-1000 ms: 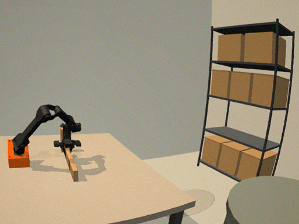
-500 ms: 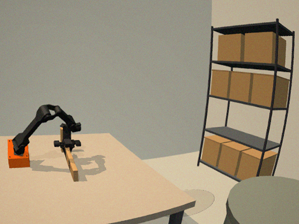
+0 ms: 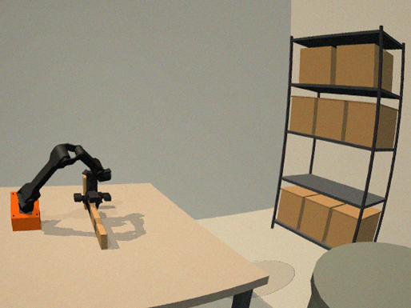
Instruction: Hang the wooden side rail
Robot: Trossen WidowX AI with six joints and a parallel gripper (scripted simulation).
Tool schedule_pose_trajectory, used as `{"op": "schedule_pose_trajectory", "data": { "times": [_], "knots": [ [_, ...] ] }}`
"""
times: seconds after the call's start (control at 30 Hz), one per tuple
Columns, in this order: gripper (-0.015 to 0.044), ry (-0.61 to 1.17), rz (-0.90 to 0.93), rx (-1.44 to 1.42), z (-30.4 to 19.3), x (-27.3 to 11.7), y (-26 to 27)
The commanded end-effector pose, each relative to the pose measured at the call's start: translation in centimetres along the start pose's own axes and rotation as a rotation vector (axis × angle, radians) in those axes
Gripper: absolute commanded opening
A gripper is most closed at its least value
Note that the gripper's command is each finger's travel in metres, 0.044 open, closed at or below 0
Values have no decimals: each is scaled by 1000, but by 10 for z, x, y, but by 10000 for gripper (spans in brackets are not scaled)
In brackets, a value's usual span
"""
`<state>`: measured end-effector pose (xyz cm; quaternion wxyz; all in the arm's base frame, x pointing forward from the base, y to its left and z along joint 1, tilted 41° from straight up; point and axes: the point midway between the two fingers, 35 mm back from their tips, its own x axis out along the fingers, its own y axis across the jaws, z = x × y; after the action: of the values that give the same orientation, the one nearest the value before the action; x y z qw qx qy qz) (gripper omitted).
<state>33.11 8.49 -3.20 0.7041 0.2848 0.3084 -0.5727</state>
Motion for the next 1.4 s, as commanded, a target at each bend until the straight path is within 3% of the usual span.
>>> {"op": "schedule_pose_trajectory", "data": {
  "times": [0.0, 1.37],
  "knots": [
    [0, 5, 12, -2, -4, -3, 1],
    [0, 5, 12, -2, -8, -4, 1]
  ]
}}
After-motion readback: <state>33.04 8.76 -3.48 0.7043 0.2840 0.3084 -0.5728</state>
